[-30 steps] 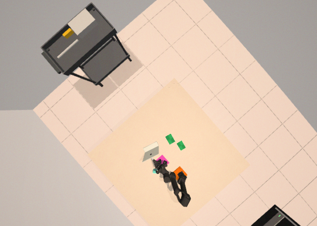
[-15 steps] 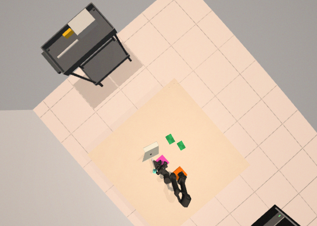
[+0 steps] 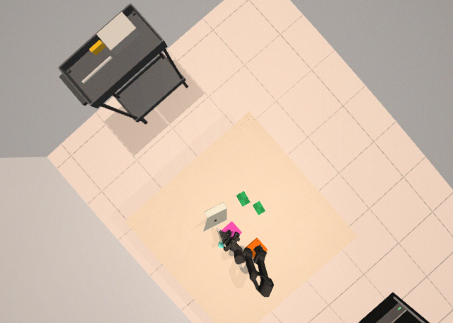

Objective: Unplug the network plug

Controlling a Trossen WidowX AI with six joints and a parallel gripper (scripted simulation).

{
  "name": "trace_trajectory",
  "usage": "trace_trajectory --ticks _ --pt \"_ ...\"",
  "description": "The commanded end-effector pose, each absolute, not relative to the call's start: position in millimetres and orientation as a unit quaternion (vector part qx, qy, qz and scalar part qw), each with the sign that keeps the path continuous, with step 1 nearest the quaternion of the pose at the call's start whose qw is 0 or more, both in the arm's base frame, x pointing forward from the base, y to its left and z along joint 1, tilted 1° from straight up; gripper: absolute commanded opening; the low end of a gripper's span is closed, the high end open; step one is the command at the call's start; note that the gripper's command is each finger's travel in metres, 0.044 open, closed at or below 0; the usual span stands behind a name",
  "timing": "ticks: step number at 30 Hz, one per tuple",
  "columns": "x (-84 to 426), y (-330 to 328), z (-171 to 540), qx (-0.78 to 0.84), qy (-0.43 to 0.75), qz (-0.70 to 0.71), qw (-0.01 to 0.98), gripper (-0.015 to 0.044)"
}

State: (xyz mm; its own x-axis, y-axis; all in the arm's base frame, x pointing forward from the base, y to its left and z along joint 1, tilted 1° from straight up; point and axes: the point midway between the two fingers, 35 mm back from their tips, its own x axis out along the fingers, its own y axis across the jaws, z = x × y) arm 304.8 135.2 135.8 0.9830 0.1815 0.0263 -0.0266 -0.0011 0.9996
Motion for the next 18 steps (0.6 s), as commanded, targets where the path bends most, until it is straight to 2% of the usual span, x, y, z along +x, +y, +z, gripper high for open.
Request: trace_trajectory --ticks 1,18 --pt "302.0 134.5 134.7 0.702 0.055 0.072 0.706 0.0000" --pt "295.4 137.9 135.5 0.704 0.056 0.073 0.704 0.0000"
